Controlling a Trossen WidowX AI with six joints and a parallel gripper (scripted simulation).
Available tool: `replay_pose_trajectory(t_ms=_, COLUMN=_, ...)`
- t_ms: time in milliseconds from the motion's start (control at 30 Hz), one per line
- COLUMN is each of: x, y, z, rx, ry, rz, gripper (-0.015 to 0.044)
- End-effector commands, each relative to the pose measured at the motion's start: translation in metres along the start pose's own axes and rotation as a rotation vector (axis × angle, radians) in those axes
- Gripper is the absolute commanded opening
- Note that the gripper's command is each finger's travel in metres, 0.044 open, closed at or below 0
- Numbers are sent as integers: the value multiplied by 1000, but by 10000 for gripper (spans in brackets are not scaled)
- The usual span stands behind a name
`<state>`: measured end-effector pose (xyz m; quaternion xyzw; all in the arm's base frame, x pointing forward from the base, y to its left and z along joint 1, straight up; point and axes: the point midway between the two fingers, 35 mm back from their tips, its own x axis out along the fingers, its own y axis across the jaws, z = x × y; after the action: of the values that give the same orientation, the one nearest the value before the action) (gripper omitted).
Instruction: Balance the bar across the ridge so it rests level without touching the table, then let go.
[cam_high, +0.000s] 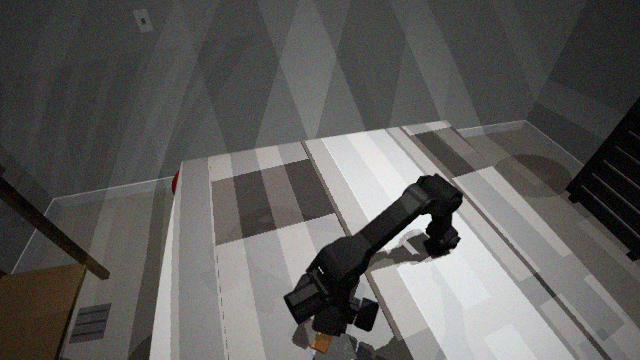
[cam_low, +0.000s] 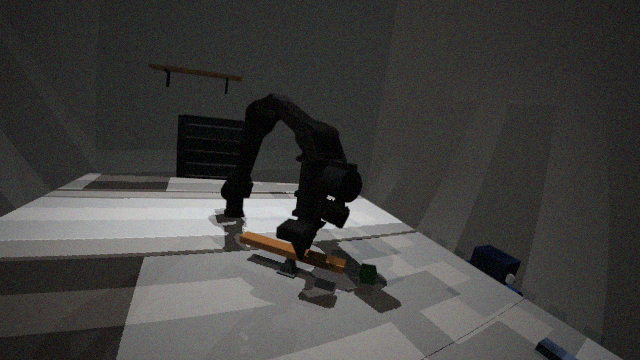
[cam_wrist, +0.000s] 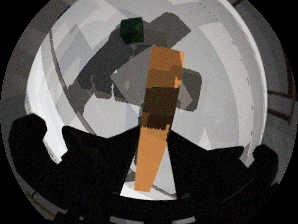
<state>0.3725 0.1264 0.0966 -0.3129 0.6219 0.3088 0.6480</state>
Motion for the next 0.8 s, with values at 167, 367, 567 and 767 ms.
replay_pose_trajectory(t_ms=167, x=0, y=0, z=0, rx=0, ry=0, rz=0, gripper=0)
replay_pose_trajectory(t_ms=367, x=0, y=0, z=0, rx=0, ry=0, rz=0, gripper=0)
replay_pose_trajectory(t_ms=567, x=0, y=0, z=0, rx=0, ry=0, rz=0, gripper=26)
replay_pose_trajectory(t_ms=767, x=0, y=0, z=0, rx=0, ry=0, rz=0, gripper=167)
